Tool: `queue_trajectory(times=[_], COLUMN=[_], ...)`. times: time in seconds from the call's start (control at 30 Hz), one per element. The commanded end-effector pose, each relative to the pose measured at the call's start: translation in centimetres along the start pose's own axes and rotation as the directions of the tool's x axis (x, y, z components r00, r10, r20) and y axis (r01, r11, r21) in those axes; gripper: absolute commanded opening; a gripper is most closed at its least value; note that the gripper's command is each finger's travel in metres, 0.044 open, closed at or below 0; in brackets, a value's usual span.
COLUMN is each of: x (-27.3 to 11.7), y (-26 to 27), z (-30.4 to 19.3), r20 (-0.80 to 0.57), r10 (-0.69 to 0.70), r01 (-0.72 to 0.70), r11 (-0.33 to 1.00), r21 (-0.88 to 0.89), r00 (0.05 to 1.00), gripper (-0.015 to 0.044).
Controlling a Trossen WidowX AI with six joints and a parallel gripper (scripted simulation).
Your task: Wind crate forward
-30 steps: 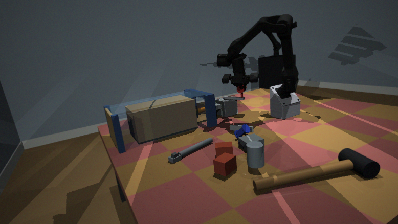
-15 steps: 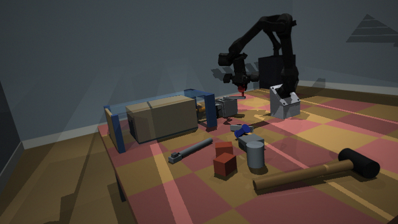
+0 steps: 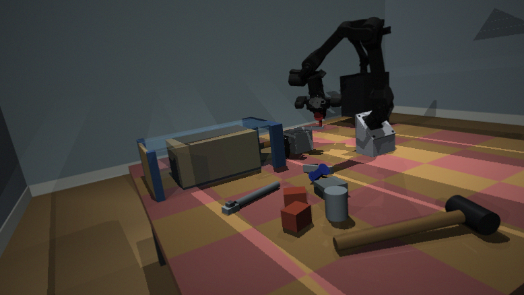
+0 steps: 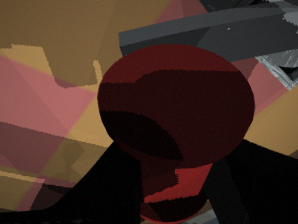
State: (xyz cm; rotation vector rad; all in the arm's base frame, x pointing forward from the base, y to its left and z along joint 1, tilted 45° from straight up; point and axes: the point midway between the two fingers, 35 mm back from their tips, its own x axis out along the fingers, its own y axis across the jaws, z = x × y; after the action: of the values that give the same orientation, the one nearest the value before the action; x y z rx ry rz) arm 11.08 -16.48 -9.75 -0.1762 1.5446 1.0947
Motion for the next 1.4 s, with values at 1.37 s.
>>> queue_trajectory(times=[1.37], x=[2.1], y=[-3.0], z=[-4.8], r20=[-0.025], r10=[-0.006], r01=[0.006], r11=[1.0], r21=[0.002], r00=[1.0], gripper=[0.0])
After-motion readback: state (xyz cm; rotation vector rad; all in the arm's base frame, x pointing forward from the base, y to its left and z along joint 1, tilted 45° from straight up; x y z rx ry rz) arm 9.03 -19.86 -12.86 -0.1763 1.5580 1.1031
